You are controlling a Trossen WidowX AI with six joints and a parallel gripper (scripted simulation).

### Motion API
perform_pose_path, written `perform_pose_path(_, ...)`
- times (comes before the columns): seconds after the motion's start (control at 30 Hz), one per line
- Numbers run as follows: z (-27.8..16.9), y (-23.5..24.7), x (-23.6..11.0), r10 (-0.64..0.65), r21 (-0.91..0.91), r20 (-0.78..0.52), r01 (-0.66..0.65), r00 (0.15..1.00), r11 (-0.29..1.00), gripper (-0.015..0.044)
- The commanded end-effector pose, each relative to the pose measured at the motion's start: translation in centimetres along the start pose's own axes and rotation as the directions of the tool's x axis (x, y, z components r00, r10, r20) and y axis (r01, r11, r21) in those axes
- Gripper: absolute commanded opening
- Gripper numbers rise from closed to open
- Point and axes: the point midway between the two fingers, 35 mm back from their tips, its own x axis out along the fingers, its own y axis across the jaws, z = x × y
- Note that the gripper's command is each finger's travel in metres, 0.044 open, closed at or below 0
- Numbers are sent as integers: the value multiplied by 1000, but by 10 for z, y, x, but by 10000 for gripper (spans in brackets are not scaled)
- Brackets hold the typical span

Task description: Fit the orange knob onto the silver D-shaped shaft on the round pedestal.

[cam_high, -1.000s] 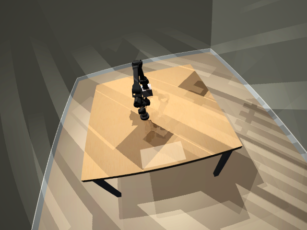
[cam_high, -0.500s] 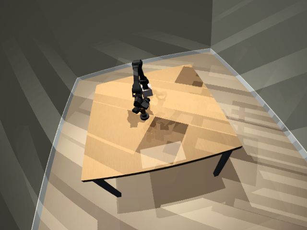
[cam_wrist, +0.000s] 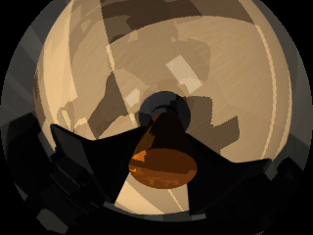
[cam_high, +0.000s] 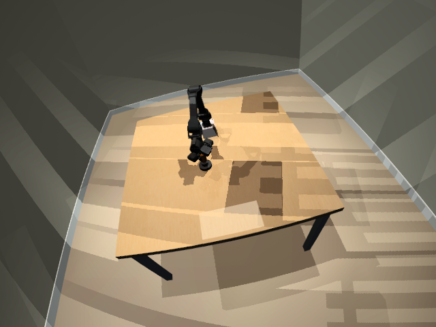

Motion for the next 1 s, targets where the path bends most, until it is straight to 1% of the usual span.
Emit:
perform_pose_path(0.0,-2,0,1,-3,4,-3,3,1000,1000,0)
perform_pose_path(0.4,-2,2,1,-3,4,-3,3,1000,1000,0)
perform_pose_path(0.6,-2,2,-4,-3,4,-3,3,1000,1000,0)
perform_pose_path(0.67,-2,2,-4,-3,30,-3,3,1000,1000,0)
perform_pose_path(0.83,-1,0,-4,-3,202,-3,4,1000,979,0)
perform_pose_path(0.97,1,-2,-2,-4,212,-3,4,1000,977,0)
